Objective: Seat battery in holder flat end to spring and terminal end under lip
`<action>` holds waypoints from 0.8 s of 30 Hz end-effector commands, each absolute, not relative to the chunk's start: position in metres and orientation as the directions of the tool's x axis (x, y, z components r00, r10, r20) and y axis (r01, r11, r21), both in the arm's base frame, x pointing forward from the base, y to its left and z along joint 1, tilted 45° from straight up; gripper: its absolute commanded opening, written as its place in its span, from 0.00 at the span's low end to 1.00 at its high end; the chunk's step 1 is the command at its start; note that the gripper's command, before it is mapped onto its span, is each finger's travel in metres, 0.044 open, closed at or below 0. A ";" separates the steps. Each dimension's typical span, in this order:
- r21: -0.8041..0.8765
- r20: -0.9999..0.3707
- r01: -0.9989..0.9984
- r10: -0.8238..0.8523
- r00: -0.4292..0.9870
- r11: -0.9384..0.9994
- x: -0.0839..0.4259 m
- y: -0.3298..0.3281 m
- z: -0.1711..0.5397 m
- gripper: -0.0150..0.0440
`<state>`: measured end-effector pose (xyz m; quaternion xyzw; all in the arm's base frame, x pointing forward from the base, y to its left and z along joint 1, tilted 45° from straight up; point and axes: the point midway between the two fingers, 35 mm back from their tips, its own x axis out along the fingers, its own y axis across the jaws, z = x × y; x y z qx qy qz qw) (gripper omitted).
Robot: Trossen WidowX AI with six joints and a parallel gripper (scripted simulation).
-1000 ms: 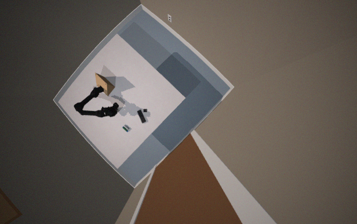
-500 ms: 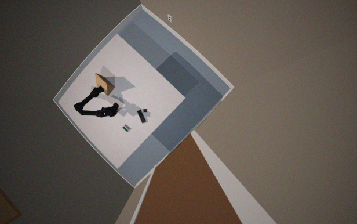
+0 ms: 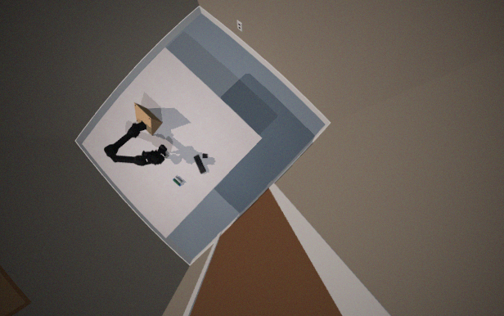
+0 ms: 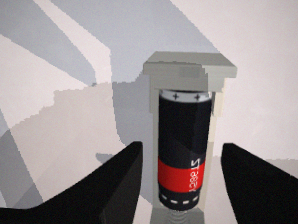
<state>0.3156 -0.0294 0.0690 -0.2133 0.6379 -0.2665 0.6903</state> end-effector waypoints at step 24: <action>-0.628 -0.772 0.100 -0.634 0.044 0.772 0.313 0.023 0.122 1.00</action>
